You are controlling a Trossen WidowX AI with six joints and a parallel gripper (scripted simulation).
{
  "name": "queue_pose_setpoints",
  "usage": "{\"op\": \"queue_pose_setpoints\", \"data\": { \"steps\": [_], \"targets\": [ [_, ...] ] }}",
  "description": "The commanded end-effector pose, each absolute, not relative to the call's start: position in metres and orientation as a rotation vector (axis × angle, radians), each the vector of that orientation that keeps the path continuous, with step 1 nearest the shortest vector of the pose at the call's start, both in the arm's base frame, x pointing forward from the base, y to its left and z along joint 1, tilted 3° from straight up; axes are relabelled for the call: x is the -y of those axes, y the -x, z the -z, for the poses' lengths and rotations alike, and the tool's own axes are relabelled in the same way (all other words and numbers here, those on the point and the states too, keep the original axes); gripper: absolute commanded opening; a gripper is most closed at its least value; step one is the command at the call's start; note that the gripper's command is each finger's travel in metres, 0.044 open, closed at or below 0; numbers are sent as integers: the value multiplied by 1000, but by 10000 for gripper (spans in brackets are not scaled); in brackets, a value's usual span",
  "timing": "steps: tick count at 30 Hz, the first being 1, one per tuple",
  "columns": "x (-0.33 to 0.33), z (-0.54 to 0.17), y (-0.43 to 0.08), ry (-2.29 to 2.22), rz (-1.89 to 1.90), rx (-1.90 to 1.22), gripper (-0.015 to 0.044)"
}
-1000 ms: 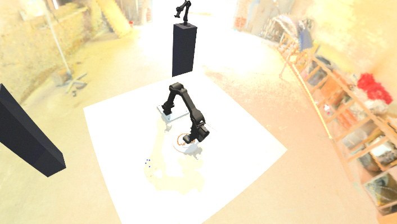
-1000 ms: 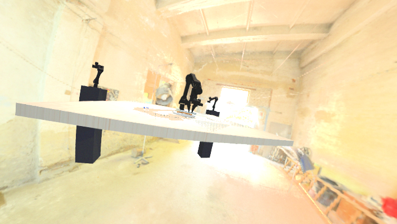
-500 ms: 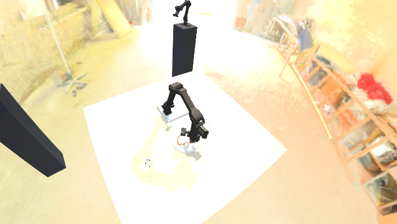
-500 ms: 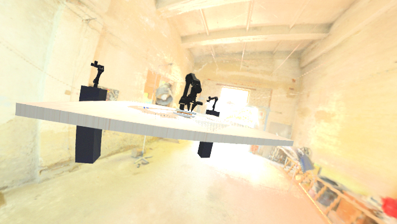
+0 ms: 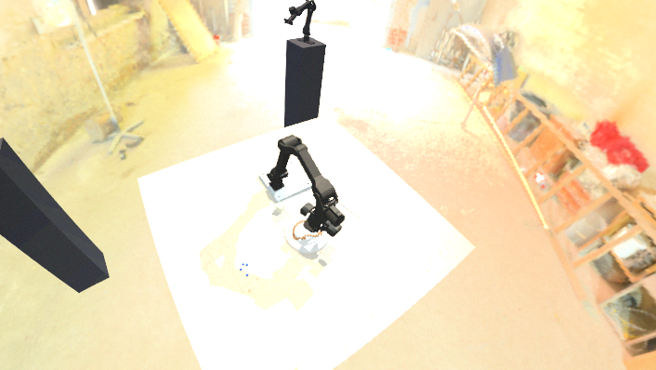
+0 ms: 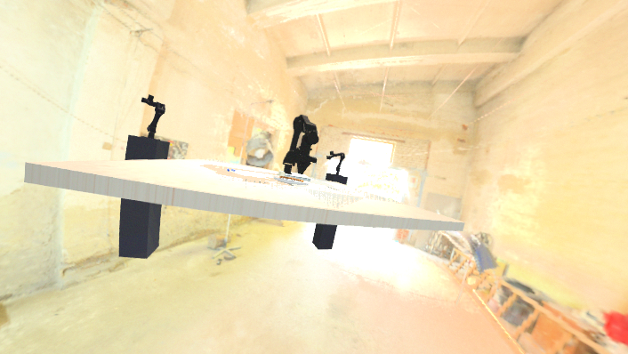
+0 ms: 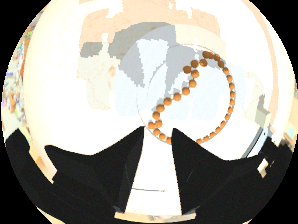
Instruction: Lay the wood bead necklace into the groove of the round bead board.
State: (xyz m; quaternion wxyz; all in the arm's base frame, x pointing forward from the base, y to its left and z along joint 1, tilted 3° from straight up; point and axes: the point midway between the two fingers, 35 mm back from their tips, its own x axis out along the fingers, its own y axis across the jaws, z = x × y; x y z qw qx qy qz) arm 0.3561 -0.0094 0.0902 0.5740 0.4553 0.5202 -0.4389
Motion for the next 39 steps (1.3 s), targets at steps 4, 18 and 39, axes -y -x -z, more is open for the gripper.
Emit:
{"op": "queue_pose_setpoints", "data": {
  "steps": [4,18,39],
  "targets": [
    [10,-82,-359,-1088,1040,-1204,120],
    [10,-73,-361,-1086,1032,-1200,120],
    [11,-55,-362,-1085,1034,-1203,15]
  ]
}}
